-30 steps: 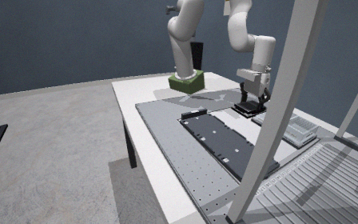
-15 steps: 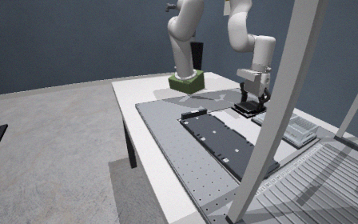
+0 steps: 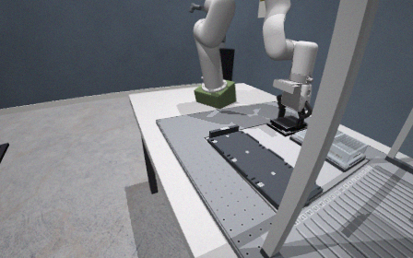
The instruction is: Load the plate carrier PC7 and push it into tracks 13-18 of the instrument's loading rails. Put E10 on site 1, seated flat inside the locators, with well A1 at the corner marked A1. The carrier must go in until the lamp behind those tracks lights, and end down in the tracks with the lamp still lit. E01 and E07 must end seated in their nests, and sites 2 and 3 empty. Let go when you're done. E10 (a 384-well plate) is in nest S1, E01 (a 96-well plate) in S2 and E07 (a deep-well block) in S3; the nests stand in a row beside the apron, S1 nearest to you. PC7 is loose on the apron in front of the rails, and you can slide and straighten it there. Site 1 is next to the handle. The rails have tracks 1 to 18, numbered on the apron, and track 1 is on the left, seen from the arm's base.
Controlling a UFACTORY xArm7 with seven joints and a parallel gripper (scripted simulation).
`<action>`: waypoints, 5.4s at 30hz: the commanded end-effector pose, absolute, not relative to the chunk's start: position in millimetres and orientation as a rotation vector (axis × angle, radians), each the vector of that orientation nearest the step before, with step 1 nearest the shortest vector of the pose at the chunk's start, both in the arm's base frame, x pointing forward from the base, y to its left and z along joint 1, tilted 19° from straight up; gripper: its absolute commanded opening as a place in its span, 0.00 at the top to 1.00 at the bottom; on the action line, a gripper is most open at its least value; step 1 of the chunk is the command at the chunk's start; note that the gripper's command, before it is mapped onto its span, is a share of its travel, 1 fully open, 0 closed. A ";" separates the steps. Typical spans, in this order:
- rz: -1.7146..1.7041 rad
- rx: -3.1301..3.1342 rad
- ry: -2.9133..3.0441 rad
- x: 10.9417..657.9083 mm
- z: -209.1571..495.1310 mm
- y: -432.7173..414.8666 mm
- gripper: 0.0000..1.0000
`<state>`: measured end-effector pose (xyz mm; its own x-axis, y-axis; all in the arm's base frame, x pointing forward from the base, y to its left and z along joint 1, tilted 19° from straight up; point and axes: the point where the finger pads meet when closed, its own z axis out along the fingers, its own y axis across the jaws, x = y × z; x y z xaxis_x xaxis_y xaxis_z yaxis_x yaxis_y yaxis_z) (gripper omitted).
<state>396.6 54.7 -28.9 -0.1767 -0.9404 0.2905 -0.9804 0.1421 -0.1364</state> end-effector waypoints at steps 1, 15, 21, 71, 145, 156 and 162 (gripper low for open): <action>0.447 1.926 -2.270 398.0 -28.0 55.9 1.00; 0.447 1.926 -2.270 397.9 -26.1 56.6 1.00; 0.447 1.926 -2.270 397.5 -22.3 57.8 1.00; 0.447 1.926 -2.270 393.8 17.8 70.9 1.00; 0.368 2.426 -1.603 381.8 103.0 9.0 1.00; 0.315 2.612 -1.210 378.2 116.6 -34.0 1.00; 0.276 2.704 -0.938 375.9 125.6 -62.6 1.00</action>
<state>377.6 -38.4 116.1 0.6367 -0.7049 0.3126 -0.7708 -0.5921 0.2351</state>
